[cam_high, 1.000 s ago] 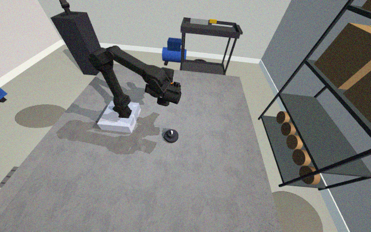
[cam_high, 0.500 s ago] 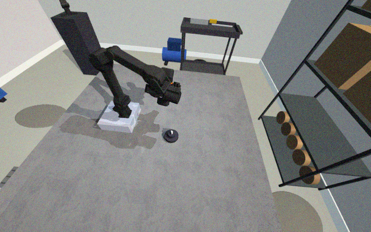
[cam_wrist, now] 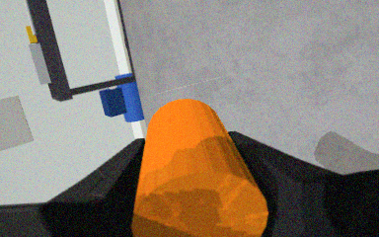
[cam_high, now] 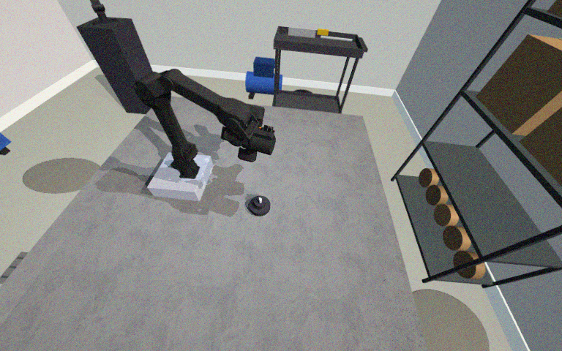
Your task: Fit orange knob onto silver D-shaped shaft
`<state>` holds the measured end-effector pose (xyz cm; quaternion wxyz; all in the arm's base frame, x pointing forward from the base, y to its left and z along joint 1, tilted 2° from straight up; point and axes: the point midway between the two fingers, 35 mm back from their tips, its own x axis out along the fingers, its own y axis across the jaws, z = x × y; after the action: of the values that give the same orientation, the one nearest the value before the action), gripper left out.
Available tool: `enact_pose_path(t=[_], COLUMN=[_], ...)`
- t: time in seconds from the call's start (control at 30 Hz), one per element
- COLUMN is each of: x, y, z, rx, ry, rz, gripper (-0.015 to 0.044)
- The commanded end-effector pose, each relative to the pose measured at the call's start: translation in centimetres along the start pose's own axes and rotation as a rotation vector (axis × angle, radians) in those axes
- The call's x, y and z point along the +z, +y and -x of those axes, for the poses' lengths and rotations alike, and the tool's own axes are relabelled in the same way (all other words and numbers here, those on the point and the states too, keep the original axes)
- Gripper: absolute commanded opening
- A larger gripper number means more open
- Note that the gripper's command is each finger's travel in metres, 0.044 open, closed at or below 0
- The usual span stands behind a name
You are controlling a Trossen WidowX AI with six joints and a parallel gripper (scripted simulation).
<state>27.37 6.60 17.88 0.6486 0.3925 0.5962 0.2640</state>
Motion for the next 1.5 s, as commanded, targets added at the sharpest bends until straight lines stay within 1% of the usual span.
enact_pose_path(t=[0.0, 1.13, 1.27, 1.47], x=[0.0, 0.0, 0.2, 0.7], y=[-0.2, -4.3, -5.0, -7.4], z=[-0.6, -6.5, -7.1, -9.3], rx=[-0.085, -0.945, -0.946, -0.949], ry=[-0.004, -0.008, -0.009, -0.009], rz=[0.007, 0.004, 0.004, 0.003], gripper=[0.0000, 0.0000, 0.0000, 0.0000])
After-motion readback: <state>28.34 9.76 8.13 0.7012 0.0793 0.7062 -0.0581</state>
